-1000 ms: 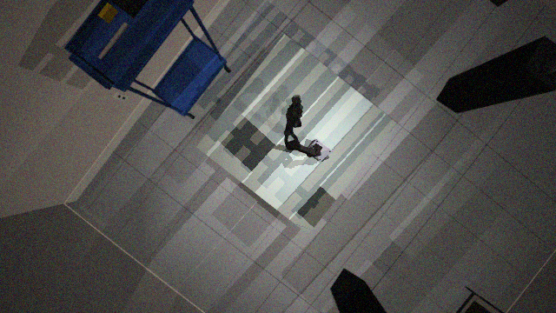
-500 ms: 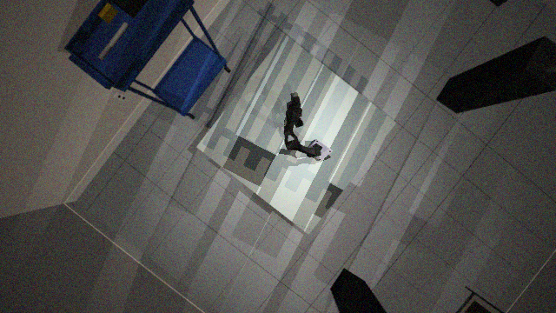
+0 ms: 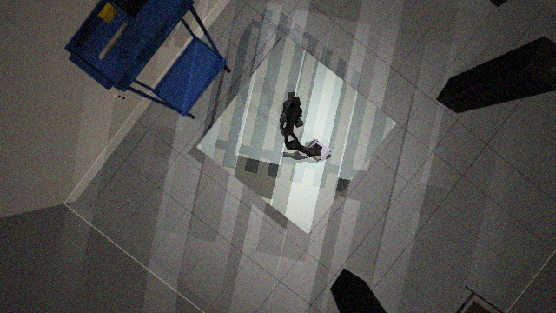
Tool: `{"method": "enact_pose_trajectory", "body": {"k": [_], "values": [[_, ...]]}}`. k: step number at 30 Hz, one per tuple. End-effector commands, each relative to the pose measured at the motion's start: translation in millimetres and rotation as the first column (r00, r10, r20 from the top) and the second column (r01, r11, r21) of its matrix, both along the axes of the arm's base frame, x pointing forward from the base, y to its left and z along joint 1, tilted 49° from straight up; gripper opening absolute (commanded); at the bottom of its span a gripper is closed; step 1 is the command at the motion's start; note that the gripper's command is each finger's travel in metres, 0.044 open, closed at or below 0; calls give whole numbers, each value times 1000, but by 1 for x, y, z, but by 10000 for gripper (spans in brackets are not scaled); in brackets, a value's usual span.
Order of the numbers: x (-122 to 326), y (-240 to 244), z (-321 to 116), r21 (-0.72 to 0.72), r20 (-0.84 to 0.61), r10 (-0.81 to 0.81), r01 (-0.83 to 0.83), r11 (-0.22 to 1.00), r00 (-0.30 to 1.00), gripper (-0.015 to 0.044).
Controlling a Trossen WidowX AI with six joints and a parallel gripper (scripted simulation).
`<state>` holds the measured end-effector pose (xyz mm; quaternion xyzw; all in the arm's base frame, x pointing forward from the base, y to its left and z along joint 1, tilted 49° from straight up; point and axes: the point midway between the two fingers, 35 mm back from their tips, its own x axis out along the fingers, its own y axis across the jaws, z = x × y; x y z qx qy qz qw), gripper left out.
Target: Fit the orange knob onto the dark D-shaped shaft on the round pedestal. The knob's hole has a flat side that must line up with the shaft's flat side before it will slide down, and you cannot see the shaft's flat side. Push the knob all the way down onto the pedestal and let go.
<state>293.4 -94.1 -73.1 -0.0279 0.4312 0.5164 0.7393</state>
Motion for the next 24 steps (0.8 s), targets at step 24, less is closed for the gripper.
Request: {"method": "enact_pose_trajectory", "body": {"k": [24], "values": [[1,0,0,-30,156,138,-135,990,978,0]]}}
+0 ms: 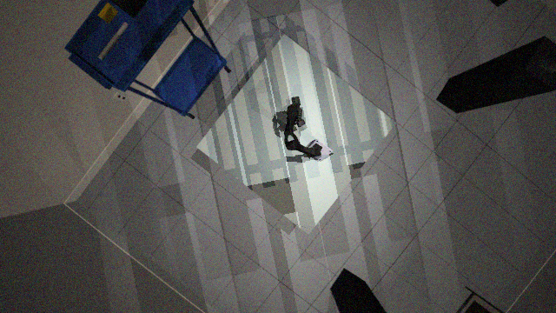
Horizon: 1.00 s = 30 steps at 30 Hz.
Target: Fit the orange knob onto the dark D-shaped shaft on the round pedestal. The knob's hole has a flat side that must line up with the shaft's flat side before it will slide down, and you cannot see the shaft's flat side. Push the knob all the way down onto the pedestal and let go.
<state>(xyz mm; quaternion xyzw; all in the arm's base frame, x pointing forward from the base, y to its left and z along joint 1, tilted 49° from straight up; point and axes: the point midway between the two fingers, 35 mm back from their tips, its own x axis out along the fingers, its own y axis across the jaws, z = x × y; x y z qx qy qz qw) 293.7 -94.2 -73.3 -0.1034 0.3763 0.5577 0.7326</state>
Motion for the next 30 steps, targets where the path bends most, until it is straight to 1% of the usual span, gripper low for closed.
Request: {"method": "enact_pose_trajectory", "body": {"k": [1,10,17,30], "values": [[1,0,0,1,7,1,-1,1000,1000,0],[1,-2,4,-1,14,7,-7,1000,1000,0],[1,-3,2,-31,160,141,-138,990,977,0],[1,1,1,-31,160,141,-138,990,977,0]]}}
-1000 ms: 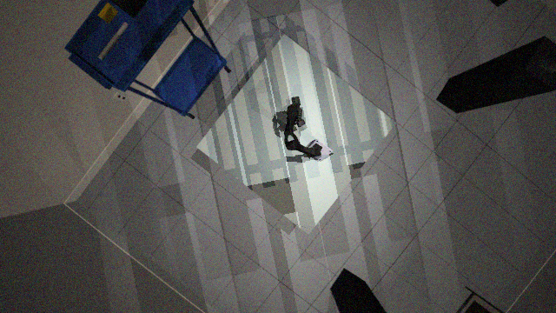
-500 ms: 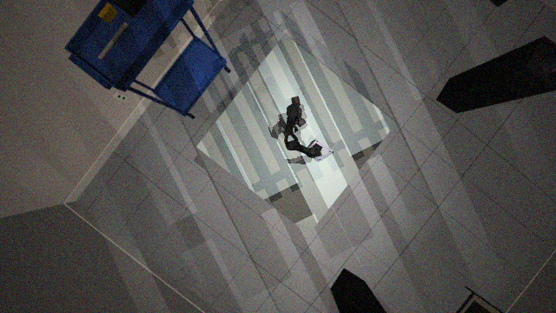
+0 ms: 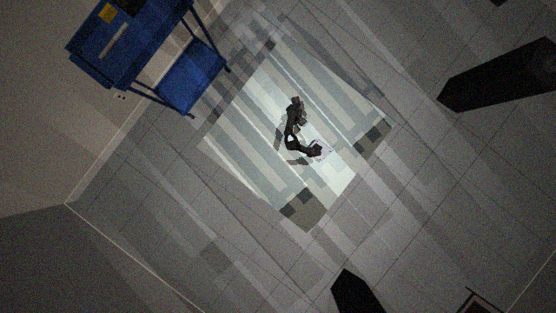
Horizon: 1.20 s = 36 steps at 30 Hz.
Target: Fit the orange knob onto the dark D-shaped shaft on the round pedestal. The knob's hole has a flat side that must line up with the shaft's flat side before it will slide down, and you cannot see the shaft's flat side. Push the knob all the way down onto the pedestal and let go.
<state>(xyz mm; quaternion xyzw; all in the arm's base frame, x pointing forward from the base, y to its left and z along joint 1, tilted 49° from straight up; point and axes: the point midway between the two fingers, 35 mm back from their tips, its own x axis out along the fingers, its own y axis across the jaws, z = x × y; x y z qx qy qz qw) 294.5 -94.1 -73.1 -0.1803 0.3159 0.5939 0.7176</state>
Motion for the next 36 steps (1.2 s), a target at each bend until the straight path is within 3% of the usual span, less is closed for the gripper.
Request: {"method": "enact_pose_trajectory", "body": {"k": [1,12,19,36], "values": [[0,1,1,2,6,1,-1,1000,1000,0],[-1,-2,4,1,13,7,-7,1000,1000,0],[0,-3,2,-30,159,141,-138,990,977,0],[0,-1,2,-29,159,141,-138,990,977,0]]}}
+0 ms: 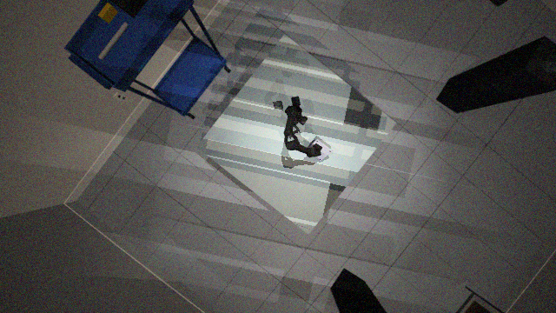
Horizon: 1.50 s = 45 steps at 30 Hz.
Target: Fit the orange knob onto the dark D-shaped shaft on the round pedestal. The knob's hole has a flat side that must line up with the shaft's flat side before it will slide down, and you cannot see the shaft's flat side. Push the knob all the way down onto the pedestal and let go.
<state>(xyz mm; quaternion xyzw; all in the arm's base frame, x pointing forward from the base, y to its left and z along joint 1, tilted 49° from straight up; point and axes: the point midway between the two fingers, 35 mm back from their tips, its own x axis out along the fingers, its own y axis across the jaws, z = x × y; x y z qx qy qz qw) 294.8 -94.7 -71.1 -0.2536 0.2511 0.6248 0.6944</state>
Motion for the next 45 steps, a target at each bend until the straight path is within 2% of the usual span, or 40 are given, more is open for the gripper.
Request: {"method": "enact_pose_trajectory", "body": {"k": [1,28,35,45], "values": [[-1,0,0,-1,7,-2,2,1000,1000,0],[-1,-1,2,-1,7,-2,2,1000,1000,0],[-1,-2,1,-30,152,132,-129,991,980,0],[0,-1,0,-32,159,138,-135,990,978,0]]}}
